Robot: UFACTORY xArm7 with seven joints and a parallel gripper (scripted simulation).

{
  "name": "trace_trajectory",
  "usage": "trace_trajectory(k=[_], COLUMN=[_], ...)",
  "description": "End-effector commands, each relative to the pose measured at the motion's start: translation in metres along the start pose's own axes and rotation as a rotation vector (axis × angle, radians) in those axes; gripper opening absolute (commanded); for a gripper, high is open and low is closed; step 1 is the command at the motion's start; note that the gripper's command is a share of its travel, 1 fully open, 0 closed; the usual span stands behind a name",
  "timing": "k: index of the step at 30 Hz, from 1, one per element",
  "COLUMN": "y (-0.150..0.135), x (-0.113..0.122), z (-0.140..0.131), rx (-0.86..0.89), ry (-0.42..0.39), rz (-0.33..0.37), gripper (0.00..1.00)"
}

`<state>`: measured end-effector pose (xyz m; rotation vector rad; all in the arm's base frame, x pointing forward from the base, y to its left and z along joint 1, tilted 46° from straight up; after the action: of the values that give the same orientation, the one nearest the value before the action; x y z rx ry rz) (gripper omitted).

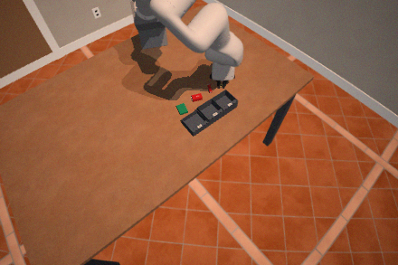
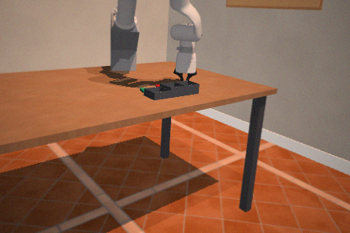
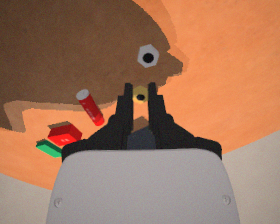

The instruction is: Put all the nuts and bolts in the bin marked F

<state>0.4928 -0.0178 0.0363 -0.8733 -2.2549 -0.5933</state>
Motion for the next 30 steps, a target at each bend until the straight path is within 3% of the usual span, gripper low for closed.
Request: trace_trajectory(k=[1,27,30], y=[0.0011,0.0012,0.0011], x=[0.0007,0.0008,0.0107], z=[0.0002,0.0002,0.0003], rx=[0.0,0.0,0.0], ry=[0.0,0.0,0.0], rz=[-0.002,-0.003,-0.003], gripper=[0.0,0.0,0.0])
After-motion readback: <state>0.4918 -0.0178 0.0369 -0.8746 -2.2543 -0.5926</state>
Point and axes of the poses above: the point where the finger pads meet when closed, its own x axis back along the fingers, its own y axis across the jaws, z = x × y, the point moved 1 cm from there along x, back along the fingers, and after that the axes turned 1 degree about -x, right-handed, at the moved point
